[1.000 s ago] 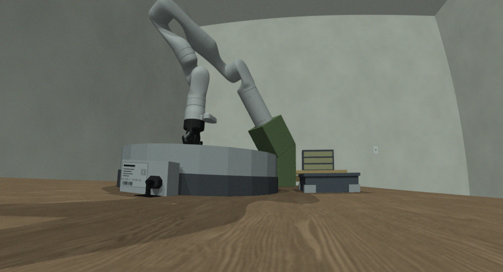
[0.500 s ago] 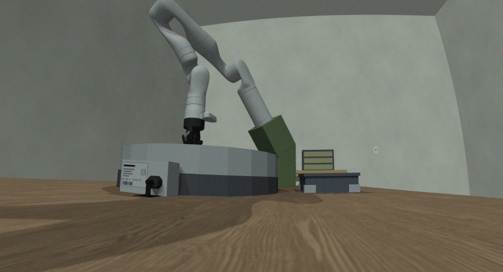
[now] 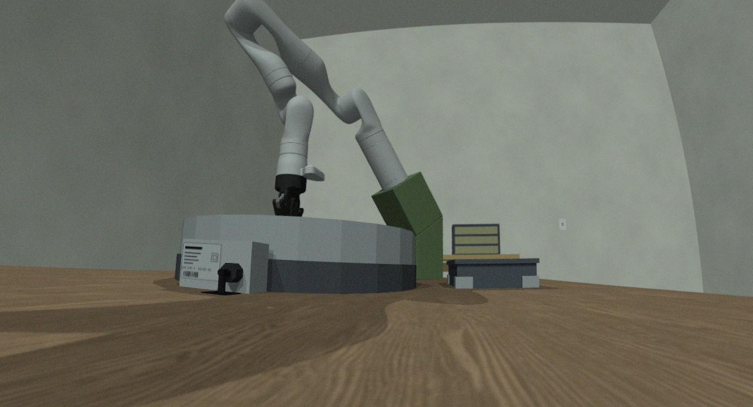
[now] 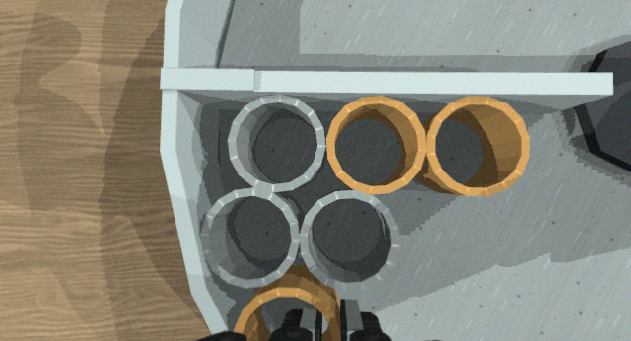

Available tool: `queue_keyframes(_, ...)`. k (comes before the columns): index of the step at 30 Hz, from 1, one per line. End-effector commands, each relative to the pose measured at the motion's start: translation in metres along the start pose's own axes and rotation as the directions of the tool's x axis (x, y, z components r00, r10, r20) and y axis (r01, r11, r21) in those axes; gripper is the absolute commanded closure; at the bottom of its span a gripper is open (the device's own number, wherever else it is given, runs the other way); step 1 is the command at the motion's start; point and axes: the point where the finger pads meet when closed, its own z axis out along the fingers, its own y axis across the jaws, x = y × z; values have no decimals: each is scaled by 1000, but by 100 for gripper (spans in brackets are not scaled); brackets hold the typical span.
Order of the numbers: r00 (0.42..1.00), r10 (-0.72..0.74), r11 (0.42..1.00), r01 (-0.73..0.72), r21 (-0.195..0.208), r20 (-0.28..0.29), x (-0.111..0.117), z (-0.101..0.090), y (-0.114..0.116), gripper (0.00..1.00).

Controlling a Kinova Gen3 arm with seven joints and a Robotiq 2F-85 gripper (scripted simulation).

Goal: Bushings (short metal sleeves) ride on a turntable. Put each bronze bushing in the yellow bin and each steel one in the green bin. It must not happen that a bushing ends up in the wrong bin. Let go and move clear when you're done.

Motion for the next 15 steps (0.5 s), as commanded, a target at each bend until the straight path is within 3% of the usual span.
queue_keyframes(1,1000,0,1000,0,-1,0,0,-1,0,100)
queue_keyframes(15,1000,0,1000,0,-1,0,0,-6,0,100)
